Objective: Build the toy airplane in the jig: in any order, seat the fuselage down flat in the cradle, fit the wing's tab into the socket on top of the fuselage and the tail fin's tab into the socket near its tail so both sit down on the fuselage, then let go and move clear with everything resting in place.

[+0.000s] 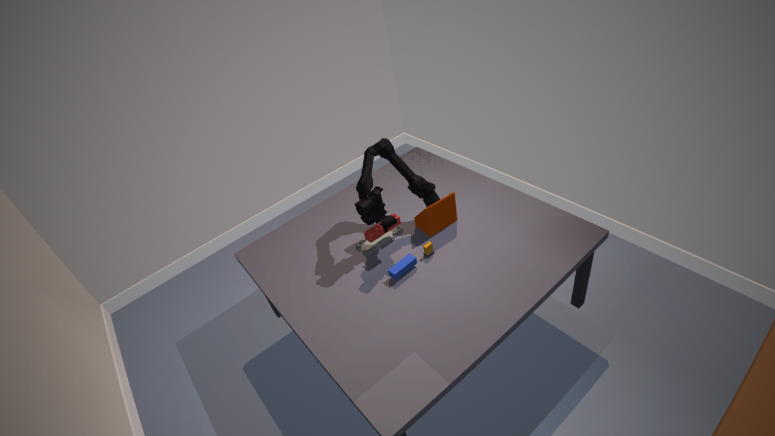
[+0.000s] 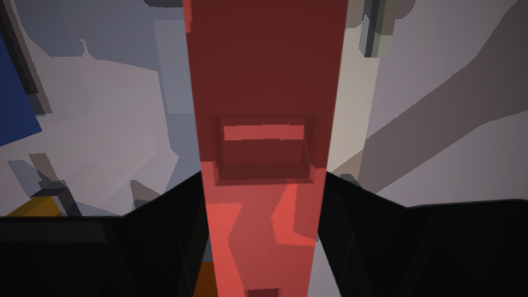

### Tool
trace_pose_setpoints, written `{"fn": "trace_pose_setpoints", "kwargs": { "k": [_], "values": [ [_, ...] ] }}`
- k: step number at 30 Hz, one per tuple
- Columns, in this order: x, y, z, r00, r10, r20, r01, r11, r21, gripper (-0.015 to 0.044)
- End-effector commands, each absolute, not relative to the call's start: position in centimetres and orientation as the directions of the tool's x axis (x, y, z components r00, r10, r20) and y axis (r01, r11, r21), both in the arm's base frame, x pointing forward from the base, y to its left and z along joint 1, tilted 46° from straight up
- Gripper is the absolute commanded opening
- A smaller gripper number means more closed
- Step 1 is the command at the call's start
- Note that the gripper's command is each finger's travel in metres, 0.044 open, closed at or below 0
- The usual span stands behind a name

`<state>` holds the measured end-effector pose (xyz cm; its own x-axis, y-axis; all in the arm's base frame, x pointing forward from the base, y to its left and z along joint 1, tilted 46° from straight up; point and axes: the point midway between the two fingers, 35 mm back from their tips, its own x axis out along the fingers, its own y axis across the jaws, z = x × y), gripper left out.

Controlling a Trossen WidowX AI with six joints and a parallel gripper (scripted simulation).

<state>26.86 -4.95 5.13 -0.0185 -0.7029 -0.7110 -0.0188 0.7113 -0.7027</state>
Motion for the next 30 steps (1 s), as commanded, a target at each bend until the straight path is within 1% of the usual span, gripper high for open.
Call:
{"fn": "trace_pose_setpoints", "kwargs": {
  "k": [1, 12, 19, 20, 30],
  "values": [
    [26.6, -6.2, 5.7, -0.014, -0.710, -0.704, -0.028, 0.704, -0.709, 0.0000],
    [25.6, -8.9, 6.8, -0.021, -0.723, -0.690, -0.036, 0.690, -0.722, 0.0000],
    [25.6, -8.9, 6.8, -0.021, -0.723, -0.690, -0.036, 0.690, -0.722, 0.0184],
    [25.6, -8.9, 6.8, -0.021, -0.723, -0.690, -0.036, 0.690, -0.722, 0.0195],
    [25.6, -8.9, 6.8, -0.021, -0.723, -0.690, -0.036, 0.690, -0.722, 0.0195]
  ]
}}
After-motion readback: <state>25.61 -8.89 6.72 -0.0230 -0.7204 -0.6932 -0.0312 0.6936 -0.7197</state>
